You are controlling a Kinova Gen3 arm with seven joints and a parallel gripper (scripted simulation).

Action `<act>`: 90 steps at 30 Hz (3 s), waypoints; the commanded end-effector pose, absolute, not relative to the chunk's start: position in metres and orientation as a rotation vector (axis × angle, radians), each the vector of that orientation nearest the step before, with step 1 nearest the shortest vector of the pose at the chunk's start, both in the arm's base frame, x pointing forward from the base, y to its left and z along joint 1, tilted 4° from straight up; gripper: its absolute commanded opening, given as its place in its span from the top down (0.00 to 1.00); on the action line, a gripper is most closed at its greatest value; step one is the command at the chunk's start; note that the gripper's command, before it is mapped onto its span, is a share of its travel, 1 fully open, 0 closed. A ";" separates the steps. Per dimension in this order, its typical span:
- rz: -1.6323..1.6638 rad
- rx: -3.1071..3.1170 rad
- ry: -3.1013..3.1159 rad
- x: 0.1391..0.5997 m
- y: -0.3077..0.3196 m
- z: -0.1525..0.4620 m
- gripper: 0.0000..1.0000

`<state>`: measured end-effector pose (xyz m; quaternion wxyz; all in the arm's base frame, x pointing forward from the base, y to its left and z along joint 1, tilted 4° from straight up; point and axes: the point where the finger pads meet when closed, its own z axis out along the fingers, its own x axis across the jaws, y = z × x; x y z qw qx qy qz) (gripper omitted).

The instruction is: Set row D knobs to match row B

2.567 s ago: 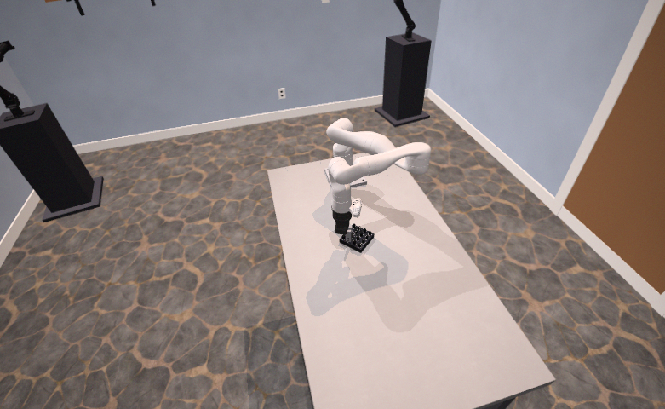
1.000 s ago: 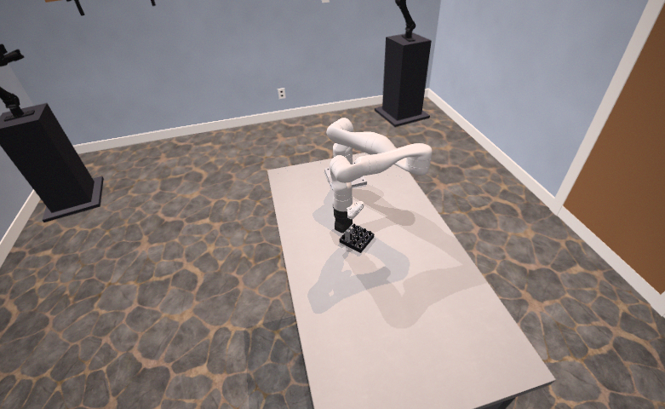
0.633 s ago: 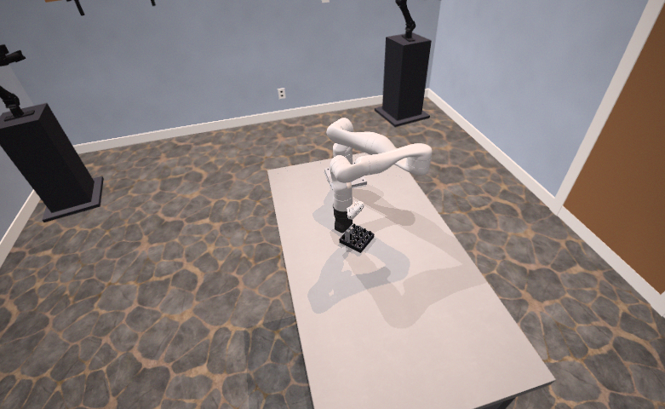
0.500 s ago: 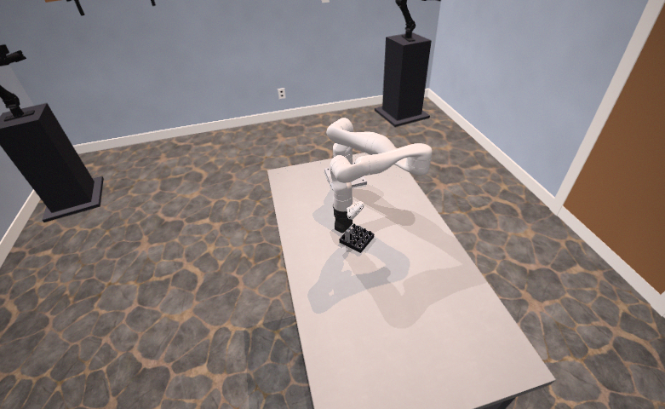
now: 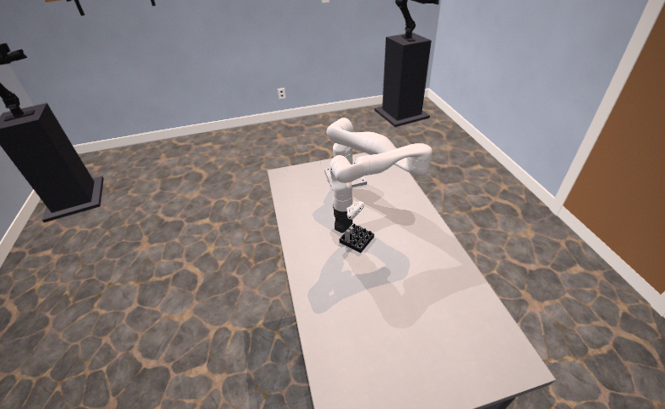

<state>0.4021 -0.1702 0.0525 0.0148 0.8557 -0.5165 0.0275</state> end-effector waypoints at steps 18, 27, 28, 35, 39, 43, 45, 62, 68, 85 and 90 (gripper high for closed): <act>0.087 2.664 -1.608 0.402 -0.170 0.053 0.54; 0.087 2.664 -1.608 0.402 -0.170 0.059 0.54; 0.087 2.664 -1.608 0.402 -0.170 0.061 0.54; 0.087 2.664 -1.608 0.402 -0.169 0.075 0.54; 0.087 2.664 -1.608 0.401 -0.168 0.085 0.54; 0.087 2.664 -1.608 0.401 -0.168 0.090 0.54; 0.087 2.664 -1.608 0.401 -0.168 0.091 0.54; 0.087 2.667 -1.603 0.401 -0.168 0.091 0.54; 0.086 2.679 -1.581 0.401 -0.168 0.091 0.54; 0.073 2.851 -1.230 0.402 -0.164 0.093 0.54; 0.065 2.935 -1.005 0.402 -0.162 0.095 0.54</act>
